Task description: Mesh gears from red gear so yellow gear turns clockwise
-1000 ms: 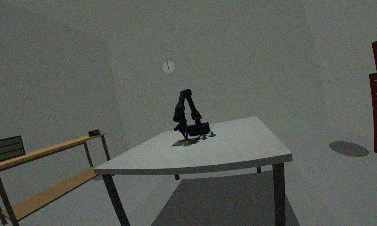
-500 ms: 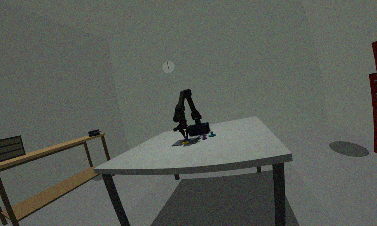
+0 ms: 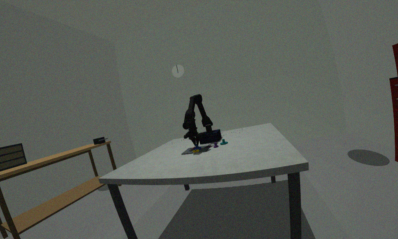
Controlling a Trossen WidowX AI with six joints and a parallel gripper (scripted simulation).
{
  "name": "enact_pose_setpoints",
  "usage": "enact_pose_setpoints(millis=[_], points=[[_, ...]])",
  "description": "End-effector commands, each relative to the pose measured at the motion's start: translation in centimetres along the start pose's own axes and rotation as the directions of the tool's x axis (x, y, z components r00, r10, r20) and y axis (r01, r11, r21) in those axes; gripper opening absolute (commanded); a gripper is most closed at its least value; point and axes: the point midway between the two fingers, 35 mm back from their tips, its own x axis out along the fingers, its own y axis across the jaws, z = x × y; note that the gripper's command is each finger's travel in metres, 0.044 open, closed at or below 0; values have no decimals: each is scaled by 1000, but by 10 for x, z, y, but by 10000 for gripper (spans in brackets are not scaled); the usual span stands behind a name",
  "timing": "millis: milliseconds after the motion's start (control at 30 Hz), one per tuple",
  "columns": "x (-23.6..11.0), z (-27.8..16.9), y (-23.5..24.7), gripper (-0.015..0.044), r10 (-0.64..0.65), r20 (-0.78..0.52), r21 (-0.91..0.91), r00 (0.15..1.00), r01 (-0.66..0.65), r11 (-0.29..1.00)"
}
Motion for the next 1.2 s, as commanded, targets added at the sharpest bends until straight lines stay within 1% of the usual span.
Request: enact_pose_setpoints(millis=[0, 133, 333, 733, 900, 1167], points=[[1, 0, -1, 0, 0, -3, 70, 1000, 0, 998], [1, 0, 0, 0, 0, -3, 95, 1000, 0, 995], [2, -1, 1, 0, 0, -3, 61, 1000, 0, 998], [2, 0, 0, 0, 0, -3, -152, 1000, -1, 988], [3, 0, 0, 0, 0, -3, -209, 1000, -1, 978], [4, -1, 1, 0, 0, -3, -181, 1000, -1, 984]])
